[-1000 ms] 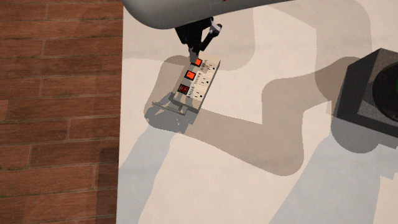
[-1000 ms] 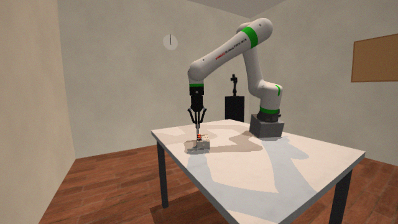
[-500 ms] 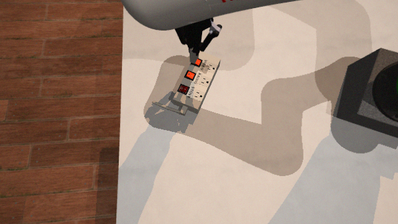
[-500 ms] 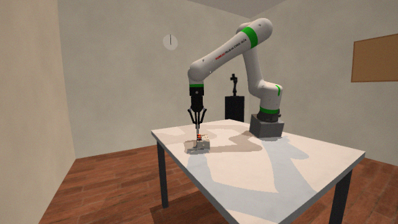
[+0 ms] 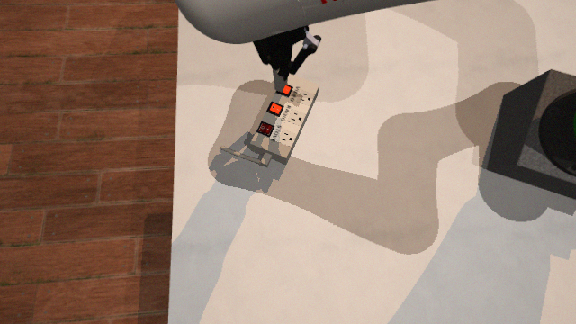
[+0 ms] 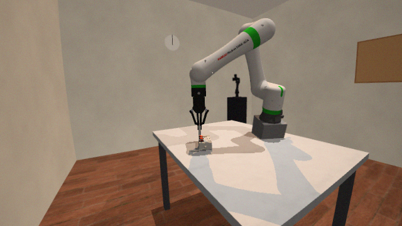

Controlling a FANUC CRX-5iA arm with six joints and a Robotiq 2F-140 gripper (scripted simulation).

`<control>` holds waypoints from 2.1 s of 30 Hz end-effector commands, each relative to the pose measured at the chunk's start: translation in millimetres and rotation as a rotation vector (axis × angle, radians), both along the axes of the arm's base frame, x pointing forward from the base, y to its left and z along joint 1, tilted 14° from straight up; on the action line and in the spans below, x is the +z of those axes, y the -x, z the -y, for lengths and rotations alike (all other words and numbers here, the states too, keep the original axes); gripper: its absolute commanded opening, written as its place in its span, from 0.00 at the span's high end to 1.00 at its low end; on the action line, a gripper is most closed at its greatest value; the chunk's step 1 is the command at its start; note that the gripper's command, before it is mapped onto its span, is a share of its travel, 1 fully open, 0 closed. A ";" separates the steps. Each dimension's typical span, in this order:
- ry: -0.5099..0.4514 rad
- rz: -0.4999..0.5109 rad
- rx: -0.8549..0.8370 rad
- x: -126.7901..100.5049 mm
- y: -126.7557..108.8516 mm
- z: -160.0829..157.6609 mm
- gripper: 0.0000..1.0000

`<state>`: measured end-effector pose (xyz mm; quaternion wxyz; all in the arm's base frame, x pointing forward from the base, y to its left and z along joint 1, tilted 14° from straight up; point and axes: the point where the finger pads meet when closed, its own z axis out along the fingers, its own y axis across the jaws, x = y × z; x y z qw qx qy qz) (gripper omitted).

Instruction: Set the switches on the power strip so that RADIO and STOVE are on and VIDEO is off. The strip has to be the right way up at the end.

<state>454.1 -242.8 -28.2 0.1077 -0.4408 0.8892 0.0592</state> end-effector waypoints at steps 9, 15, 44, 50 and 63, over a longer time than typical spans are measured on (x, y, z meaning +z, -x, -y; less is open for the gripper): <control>0.000 0.000 0.000 0.2 -0.1 0.2 1.00; 0.000 0.000 0.000 0.2 -0.1 0.2 1.00; 0.000 0.000 0.000 -6.7 -1.1 -1.2 1.00; 0.000 0.000 0.000 -8.3 -1.3 -1.5 1.00; 0.000 0.000 0.000 -9.0 -1.4 -1.7 1.00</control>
